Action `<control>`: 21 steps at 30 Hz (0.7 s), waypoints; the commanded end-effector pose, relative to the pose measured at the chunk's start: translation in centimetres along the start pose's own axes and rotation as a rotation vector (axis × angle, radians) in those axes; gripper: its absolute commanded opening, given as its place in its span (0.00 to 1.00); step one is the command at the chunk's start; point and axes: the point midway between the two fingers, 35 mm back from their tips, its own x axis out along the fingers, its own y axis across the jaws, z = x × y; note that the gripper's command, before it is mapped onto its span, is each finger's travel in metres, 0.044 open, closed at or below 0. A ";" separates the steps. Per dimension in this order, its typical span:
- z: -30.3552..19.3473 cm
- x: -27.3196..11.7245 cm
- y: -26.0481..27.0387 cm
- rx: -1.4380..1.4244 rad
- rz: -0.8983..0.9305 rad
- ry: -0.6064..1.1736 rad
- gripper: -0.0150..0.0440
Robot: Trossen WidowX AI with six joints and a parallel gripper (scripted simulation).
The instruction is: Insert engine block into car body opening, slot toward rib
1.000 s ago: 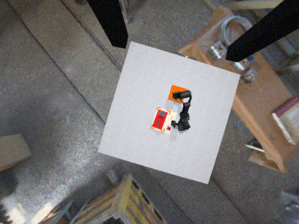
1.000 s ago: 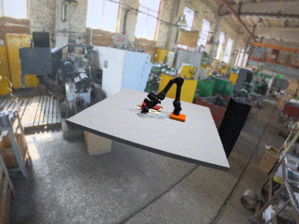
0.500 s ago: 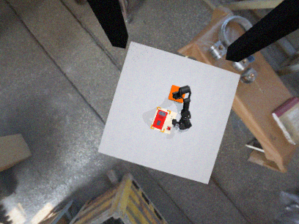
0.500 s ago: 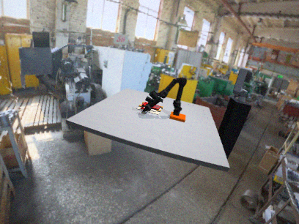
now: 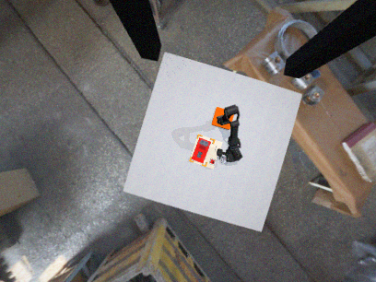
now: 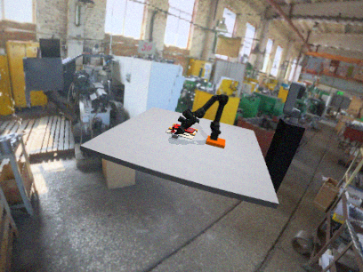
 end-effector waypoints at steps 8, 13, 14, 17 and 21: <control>0.1 0.0 0.0 -0.007 0.002 0.000 1.00; 0.3 0.2 0.1 -0.154 0.002 0.031 1.00; 0.3 0.2 0.2 -0.188 0.003 0.038 1.00; 0.4 0.4 0.2 -0.290 0.007 0.060 1.00; 0.6 0.5 0.3 -0.424 0.016 0.089 1.00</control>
